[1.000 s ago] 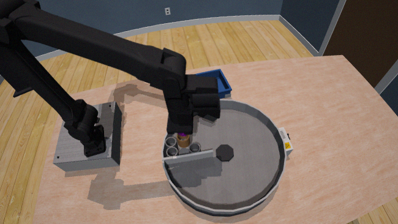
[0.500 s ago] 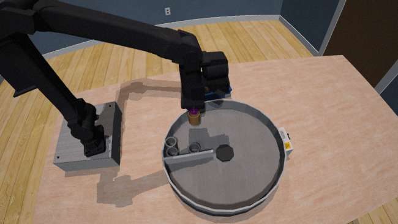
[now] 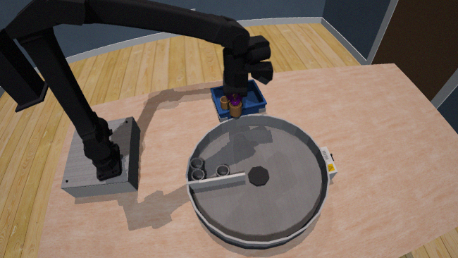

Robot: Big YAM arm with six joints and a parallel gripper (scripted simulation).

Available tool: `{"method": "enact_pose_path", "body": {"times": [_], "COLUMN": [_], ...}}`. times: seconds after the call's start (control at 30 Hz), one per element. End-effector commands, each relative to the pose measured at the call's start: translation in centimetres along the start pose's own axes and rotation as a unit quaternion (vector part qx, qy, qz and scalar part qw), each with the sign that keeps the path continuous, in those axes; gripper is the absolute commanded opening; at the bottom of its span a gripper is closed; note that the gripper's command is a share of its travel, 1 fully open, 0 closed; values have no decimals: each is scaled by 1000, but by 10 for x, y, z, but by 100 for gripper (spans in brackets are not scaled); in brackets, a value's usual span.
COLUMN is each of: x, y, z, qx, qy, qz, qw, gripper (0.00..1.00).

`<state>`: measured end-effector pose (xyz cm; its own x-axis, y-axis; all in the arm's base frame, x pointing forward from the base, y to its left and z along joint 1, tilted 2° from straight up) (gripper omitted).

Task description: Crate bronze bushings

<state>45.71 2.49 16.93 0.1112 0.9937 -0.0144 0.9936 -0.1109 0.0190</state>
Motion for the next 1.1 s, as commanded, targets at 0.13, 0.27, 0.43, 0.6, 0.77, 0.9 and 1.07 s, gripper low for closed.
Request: {"method": "enact_pose_path", "body": {"times": [0.13,0.27,0.43,0.6,0.77,0.9,1.07], "x": [47,73,103,133,135,155,161], "y": [43,59,77,95,107,110,112], "z": [-19,-20,-20,-21,-21,-21,-21], "qx": [-24,-24,-24,-24,-24,-25,-25], "qy": [5,6,7,8,8,9,9], "qz": [17,17,17,17,27,18,17], "qw": [1000,1000,1000,1000,999,999,1000], "gripper": [0,0,0,0,0,0,0]}}
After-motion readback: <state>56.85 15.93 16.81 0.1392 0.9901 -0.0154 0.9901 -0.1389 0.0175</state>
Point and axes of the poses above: the point where the finger pads meet when closed, its own z axis out along the fingers, its own x axis across the jaws, y = z × x, the point moved 9 cm from there along -z, back along the fingers, and after that the axes turned 13 degrees about -z, right-handed, at the moved point
